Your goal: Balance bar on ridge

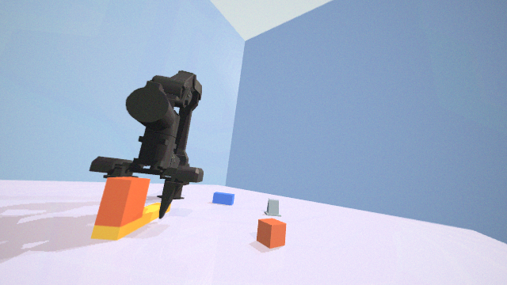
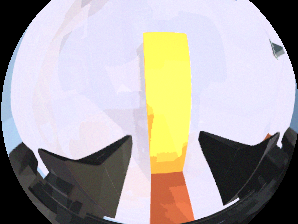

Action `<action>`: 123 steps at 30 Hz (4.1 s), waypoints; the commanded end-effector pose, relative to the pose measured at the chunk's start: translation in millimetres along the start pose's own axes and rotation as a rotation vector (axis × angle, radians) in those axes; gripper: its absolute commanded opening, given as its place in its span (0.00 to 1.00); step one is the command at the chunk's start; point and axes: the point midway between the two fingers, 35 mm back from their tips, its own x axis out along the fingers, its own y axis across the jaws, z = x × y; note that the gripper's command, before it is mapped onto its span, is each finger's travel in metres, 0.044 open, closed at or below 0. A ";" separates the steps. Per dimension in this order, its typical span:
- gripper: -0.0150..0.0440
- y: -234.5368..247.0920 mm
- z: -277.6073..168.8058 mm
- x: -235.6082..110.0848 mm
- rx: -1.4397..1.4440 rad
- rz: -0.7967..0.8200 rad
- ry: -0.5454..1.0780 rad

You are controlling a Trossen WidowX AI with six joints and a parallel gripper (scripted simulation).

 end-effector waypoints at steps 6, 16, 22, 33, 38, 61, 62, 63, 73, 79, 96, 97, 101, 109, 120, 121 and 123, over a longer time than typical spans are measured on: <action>0.61 0.0 0.1 0.1 0.000 0.000 0.000; 0.40 0.0 0.1 0.1 0.000 0.000 0.000; 0.25 -0.3 -1.7 -10.8 0.000 -0.001 0.000; 0.25 -0.8 -4.2 -38.2 -0.001 -0.002 0.000; 0.25 -0.9 -4.3 -50.9 -0.002 -0.003 0.000; 0.25 -11.8 -0.1 -93.6 -0.004 -0.005 -0.001; 0.25 -15.1 0.0 -93.7 -0.004 -0.006 -0.001; 0.25 -18.4 0.2 -93.8 -0.004 -0.006 -0.001; 0.25 -51.9 3.8 -95.0 -0.006 -0.009 -0.002; 0.25 -72.1 8.0 -95.6 -0.007 -0.011 -0.002; 0.25 -128.2 28.3 -97.5 -0.010 -0.016 -0.004; 0.25 -131.4 29.9 -97.6 -0.011 -0.016 -0.004; 0.25 -144.1 36.6 -98.1 -0.011 -0.017 -0.005; 0.25 -168.8 52.1 -98.9 -0.013 -0.020 -0.006; 0.25 -200.6 77.6 -100.1 -0.015 -0.023 -0.008; 0.25 -203.3 80.1 -100.2 -0.015 -0.023 -0.009; 0.25 -208.8 85.3 -100.4 -0.015 -0.023 -0.009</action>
